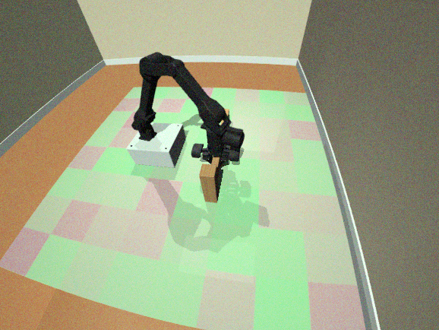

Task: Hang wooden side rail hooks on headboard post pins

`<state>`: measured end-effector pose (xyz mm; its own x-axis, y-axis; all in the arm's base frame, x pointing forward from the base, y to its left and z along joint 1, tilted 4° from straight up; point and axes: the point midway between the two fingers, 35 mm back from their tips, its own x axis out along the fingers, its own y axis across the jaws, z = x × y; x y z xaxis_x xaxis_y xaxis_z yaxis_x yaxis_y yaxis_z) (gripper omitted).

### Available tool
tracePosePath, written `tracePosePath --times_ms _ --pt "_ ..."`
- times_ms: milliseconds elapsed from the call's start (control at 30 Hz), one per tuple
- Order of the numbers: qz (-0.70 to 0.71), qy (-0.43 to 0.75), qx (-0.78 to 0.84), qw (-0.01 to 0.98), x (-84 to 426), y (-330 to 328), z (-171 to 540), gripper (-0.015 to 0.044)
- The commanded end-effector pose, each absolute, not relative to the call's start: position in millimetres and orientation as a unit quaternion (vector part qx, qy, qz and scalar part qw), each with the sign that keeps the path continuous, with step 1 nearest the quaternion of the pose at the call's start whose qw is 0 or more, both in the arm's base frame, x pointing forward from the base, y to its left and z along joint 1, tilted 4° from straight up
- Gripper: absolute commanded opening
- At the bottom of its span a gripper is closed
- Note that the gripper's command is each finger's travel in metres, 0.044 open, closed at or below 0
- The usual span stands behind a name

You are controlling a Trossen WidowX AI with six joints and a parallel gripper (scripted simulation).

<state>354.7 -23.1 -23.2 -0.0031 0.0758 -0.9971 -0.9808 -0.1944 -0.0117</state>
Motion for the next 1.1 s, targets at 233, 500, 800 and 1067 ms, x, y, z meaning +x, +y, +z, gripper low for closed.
tracePosePath --times_ms 233,500,800,1067 --pt "0.560 0.427 -0.532 0.470 355.4 -26.2 -21.5 0.0000" --pt "0.560 0.427 -0.532 0.470 356.1 -27.1 -20.7 0.0000" --pt "0.560 0.427 -0.532 0.470 357.4 -28.0 -19.7 0.0000" --pt "0.560 0.427 -0.532 0.470 358.4 -28.8 -18.8 0.0000"
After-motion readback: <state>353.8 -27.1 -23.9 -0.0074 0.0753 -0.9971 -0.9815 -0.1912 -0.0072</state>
